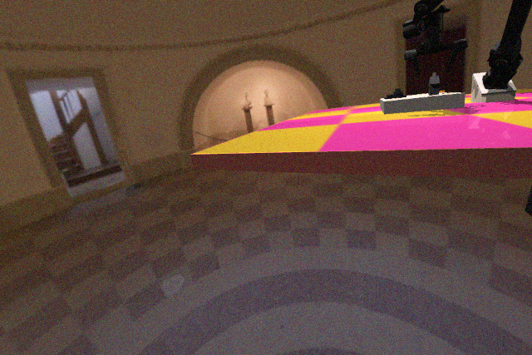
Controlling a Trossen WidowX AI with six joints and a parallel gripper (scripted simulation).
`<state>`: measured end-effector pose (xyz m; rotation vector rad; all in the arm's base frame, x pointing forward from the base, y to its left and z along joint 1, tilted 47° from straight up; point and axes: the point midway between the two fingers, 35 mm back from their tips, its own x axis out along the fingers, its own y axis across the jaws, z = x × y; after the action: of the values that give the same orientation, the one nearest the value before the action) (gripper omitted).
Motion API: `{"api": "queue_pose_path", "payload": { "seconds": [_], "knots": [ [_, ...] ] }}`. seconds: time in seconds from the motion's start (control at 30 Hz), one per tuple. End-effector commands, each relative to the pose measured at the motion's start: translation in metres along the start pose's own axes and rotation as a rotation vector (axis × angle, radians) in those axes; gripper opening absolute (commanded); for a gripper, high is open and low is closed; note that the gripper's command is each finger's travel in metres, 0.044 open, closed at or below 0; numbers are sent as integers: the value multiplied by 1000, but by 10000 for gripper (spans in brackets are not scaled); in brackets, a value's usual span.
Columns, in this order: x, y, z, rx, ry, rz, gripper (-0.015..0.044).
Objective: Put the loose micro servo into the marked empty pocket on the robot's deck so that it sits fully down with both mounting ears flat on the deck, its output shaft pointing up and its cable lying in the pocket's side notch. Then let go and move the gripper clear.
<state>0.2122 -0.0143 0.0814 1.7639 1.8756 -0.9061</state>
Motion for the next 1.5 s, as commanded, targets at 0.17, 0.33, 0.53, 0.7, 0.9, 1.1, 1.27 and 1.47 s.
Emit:
{"api": "queue_pose_path", "payload": {
  "seconds": [0.17,0.33,0.53,0.7,0.9,1.1,1.27,1.47],
  "knots": [
    [12,-1,-1,7,7,1,440],
    [20,-1,-1,7,7,1,440],
    [28,-1,-2,7,7,1,440],
    [29,-1,-2,7,7,1,335],
    [29,-1,-2,7,7,1,177],
    [29,-1,-2,7,7,1,98],
    [24,-1,-1,7,7,1,6],
    [0,-6,-4,7,7,0,0]
  ]
}}
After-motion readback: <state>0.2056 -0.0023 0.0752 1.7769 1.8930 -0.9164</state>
